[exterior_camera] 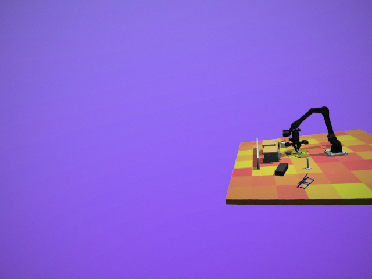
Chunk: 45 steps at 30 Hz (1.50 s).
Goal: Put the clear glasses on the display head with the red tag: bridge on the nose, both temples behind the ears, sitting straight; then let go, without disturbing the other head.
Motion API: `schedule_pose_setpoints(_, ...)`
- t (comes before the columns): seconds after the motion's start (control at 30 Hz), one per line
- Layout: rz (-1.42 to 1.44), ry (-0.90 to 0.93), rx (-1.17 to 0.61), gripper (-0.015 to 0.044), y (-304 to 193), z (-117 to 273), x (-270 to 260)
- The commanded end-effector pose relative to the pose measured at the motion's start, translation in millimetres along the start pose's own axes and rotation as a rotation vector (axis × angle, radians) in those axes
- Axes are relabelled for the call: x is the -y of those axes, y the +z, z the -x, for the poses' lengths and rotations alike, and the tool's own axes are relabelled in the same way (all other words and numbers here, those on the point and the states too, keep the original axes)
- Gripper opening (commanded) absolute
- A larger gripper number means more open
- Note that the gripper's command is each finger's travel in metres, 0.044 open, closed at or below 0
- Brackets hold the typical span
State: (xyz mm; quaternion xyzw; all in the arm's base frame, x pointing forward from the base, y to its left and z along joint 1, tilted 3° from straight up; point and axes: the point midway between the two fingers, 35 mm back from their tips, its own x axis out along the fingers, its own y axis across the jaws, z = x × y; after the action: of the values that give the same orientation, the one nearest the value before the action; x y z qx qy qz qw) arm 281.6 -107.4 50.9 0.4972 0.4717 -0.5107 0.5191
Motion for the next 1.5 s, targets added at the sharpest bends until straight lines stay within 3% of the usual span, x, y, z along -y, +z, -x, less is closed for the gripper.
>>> schedule_pose_setpoints(0.0, 0.000, 0.001, 0.000, 0.0000, 0.4, 5.2, -1.0)
schedule_pose_setpoints(0.63, 0.000, 0.005, 0.004, 0.0000, 2.2, 98.3, -6.2)
schedule_pose_setpoints(0.93, 0.000, 0.006, 0.002, 0.0000, -5.4, 102.4, -10.3)
schedule_pose_setpoints(1.47, 0.000, 0.007, -0.011, 0.0000, -86.5, 102.3, -24.7)
